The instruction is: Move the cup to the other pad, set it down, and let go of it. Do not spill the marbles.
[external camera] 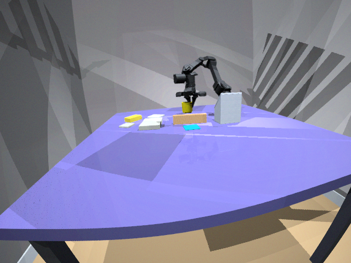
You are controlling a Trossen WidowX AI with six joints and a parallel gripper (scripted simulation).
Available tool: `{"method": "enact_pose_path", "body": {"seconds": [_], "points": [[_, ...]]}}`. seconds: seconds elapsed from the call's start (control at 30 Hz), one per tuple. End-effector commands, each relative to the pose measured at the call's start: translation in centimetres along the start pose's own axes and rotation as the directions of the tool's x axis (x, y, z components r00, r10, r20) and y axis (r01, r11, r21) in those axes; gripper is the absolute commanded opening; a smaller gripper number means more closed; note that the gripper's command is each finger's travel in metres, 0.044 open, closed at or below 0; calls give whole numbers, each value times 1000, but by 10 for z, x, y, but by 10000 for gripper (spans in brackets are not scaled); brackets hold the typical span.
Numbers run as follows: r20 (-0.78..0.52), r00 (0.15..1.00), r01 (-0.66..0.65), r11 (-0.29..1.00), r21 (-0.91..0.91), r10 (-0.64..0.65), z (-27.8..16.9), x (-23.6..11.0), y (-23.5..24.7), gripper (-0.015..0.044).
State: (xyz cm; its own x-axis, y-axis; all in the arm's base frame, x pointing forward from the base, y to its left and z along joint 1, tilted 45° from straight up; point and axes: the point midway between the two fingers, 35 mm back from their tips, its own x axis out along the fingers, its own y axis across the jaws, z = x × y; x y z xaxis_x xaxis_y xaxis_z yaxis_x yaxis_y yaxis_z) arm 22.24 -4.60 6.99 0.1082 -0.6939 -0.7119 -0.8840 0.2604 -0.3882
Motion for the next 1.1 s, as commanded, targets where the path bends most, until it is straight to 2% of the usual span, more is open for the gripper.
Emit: {"method": "enact_pose_path", "body": {"seconds": [0.0, 0.27, 1.07], "points": [[0, 1000, -2, 1000, 3, 2, 1, -12, 0, 0], [-7, 1000, 1, 1000, 1, -1, 1, -34, -1, 0], [-1, 1000, 5, 1000, 2, -5, 9, -31, 1, 0]]}}
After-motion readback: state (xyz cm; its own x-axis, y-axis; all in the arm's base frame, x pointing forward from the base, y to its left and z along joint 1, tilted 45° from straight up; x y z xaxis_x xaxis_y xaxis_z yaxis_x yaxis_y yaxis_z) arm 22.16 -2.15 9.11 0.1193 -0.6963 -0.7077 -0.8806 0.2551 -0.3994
